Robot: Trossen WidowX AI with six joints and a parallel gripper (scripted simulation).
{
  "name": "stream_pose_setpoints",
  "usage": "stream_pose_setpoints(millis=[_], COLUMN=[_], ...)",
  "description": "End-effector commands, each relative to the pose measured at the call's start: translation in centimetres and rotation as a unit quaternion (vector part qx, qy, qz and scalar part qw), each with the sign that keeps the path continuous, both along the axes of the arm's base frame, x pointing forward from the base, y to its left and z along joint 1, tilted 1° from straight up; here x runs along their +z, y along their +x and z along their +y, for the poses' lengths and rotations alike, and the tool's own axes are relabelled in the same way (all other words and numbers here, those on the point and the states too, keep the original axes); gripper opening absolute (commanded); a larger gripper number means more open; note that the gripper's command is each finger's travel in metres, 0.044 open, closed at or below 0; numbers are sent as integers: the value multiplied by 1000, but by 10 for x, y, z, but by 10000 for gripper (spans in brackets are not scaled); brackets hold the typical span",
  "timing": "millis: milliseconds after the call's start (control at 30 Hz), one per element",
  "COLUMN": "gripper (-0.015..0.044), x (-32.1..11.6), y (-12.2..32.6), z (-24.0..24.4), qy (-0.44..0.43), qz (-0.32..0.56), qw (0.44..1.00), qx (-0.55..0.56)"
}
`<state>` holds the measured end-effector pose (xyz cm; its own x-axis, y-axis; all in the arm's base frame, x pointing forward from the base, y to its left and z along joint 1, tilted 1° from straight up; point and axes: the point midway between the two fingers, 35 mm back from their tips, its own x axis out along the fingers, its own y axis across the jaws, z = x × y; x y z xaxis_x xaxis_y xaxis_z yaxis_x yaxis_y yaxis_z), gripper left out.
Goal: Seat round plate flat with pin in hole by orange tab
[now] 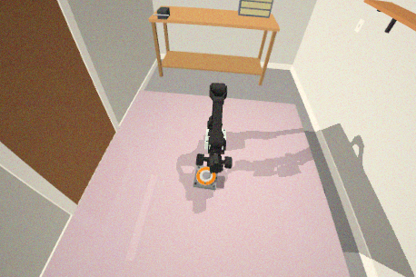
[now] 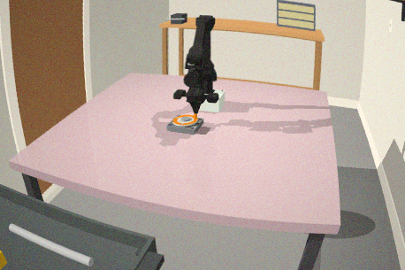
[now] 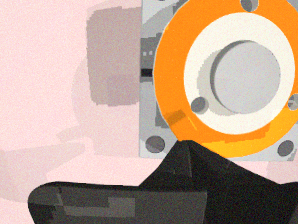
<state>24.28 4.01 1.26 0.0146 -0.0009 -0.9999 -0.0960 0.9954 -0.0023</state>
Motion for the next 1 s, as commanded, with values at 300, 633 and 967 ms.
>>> stream_pose_setpoints(millis=[300, 633, 967], gripper=[0, 0, 0], x=[1, 1, 1], y=[13, 20, 26], z=[13, 17, 19], qy=[2, 2, 2], qz=[1, 1, 0], qw=[1000, 1000, 1000], qx=[0, 0, 0])
